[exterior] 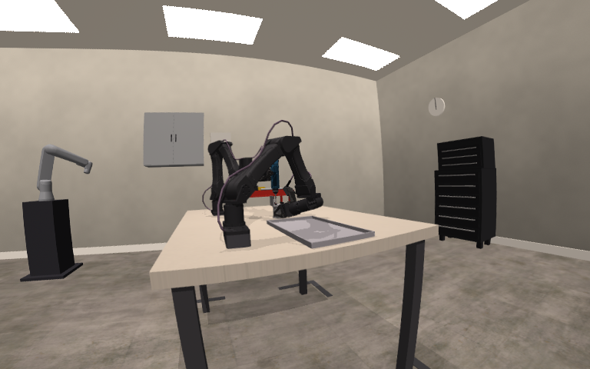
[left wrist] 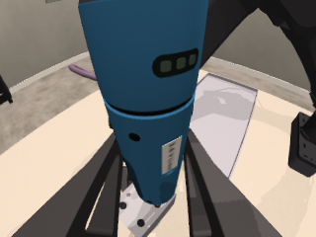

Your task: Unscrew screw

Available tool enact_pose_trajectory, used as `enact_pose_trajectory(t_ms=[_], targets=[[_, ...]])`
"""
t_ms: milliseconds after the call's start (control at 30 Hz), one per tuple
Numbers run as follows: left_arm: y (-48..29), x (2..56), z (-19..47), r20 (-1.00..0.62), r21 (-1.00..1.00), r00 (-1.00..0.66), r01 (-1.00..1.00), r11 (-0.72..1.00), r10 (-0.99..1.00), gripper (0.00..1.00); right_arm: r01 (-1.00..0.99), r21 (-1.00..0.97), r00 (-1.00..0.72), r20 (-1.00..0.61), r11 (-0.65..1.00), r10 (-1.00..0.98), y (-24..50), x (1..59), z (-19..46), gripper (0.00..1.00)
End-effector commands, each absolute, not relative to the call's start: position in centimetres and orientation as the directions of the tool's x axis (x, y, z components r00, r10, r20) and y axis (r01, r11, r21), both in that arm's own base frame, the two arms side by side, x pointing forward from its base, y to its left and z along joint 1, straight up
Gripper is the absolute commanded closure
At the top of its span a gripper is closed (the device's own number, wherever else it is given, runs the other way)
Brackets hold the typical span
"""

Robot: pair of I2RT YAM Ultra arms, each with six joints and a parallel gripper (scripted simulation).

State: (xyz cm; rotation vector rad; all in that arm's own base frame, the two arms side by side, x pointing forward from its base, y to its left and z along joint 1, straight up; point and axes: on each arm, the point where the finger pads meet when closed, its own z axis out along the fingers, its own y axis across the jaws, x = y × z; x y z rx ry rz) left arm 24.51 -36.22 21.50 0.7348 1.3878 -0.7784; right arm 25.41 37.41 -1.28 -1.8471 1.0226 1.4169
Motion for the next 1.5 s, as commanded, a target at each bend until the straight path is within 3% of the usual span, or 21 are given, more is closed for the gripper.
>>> enact_pose_trajectory(t_ms=[0,1467], targets=[[-36.4,24.5,23.6,-0.993,-0.012,0.058,0.83,0.558,-0.107,0.58,-0.84,-0.023,0.144,-0.973,-0.543,-0.18,38.1,25.6,-0.2,0.41],[-36.1,24.3,22.0,-0.993,-0.011,0.056,0.83,0.558,-0.102,0.58,-0.84,-0.023,0.144,-0.973,-0.543,-0.18,38.1,25.6,-0.2,0.41]])
